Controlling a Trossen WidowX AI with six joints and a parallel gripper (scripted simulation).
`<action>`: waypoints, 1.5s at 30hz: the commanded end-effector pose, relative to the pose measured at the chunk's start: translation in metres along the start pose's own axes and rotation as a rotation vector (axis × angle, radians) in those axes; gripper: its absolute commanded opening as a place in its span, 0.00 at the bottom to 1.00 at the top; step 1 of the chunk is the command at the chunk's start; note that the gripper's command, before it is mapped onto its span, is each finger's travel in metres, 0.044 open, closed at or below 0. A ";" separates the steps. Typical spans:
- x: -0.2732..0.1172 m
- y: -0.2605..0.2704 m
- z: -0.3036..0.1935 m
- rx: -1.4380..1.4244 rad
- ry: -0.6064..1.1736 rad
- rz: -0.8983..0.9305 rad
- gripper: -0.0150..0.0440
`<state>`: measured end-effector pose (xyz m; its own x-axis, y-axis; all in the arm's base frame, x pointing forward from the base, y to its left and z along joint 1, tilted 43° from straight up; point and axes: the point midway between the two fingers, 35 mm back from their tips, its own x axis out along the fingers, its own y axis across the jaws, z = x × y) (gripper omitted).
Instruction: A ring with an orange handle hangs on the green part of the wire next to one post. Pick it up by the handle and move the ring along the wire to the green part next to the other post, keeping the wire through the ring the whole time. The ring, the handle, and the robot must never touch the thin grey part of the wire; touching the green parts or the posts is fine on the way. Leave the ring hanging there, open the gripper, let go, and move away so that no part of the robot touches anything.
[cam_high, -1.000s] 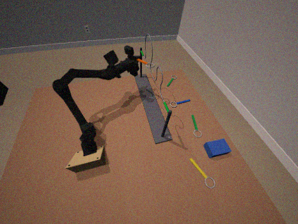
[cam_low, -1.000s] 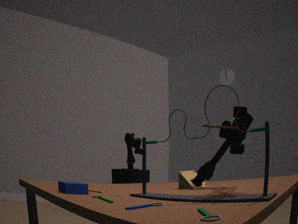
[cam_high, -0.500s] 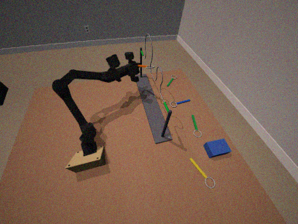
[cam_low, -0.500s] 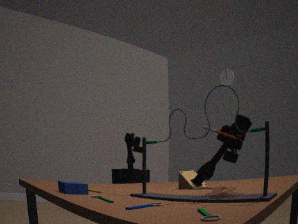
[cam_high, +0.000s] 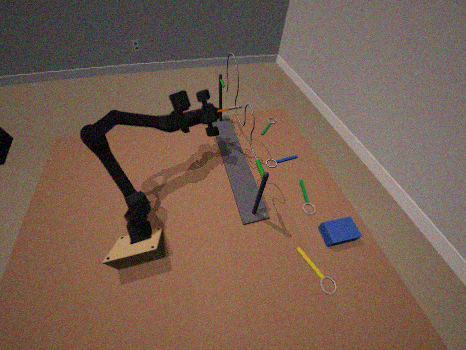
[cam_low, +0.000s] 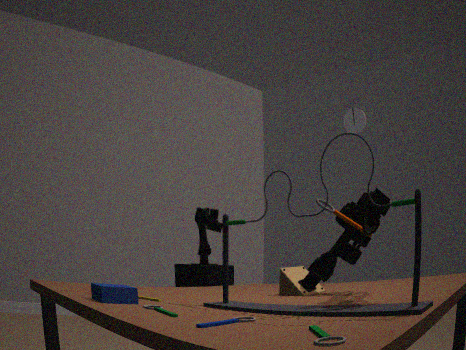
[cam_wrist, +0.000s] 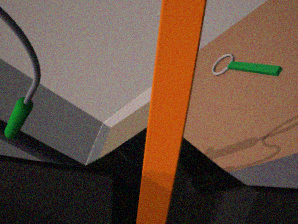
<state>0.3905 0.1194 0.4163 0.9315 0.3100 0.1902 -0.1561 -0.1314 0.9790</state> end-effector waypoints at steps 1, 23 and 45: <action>-0.002 -0.016 0.000 -0.070 0.011 -0.049 0.00; -0.016 -0.068 0.012 -0.379 0.052 -0.226 0.00; -0.035 -0.107 0.037 -0.644 0.087 -0.378 0.00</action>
<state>0.3882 0.0927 0.3131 0.9382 0.3078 -0.1581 -0.0299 0.5272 0.8492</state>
